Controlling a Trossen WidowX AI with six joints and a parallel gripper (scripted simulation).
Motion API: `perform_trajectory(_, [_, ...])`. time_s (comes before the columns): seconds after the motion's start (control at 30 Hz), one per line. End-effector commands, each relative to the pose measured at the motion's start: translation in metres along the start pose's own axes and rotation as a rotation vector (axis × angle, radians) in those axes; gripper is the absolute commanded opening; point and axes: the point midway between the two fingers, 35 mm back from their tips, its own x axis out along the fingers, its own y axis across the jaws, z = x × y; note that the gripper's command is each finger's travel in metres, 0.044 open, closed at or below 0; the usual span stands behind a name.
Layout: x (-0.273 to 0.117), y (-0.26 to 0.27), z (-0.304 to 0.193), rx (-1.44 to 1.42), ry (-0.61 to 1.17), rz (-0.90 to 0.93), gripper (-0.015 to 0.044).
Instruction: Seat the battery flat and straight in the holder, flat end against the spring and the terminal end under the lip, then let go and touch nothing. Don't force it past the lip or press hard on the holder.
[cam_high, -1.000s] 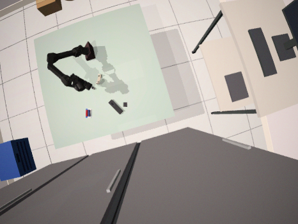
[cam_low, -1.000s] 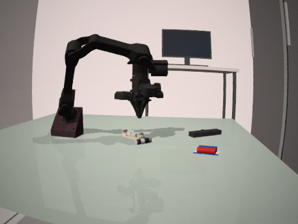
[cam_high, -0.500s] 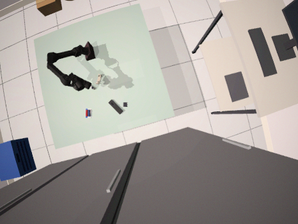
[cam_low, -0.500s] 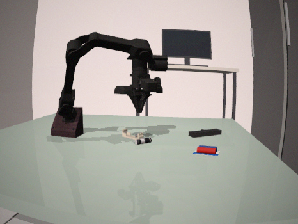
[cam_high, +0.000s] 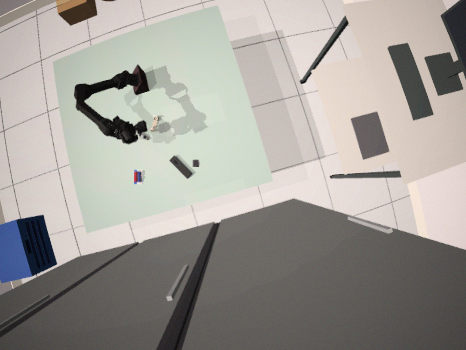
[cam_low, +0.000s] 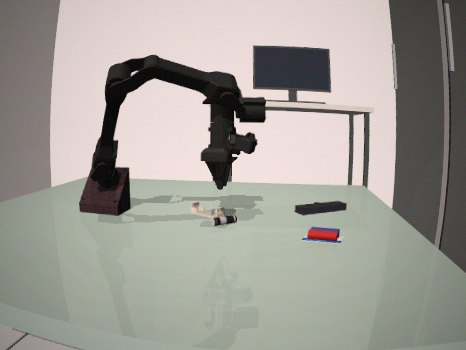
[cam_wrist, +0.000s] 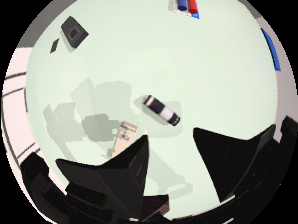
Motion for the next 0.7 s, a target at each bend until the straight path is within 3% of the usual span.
perform_trajectory(0.0, [0.0376,0.0024,0.0038,-0.764,0.014,-0.009,0.0222])
perform_trajectory(0.67, [0.0387,0.0025,0.0039,-0.783,0.014,-0.009,0.0222])
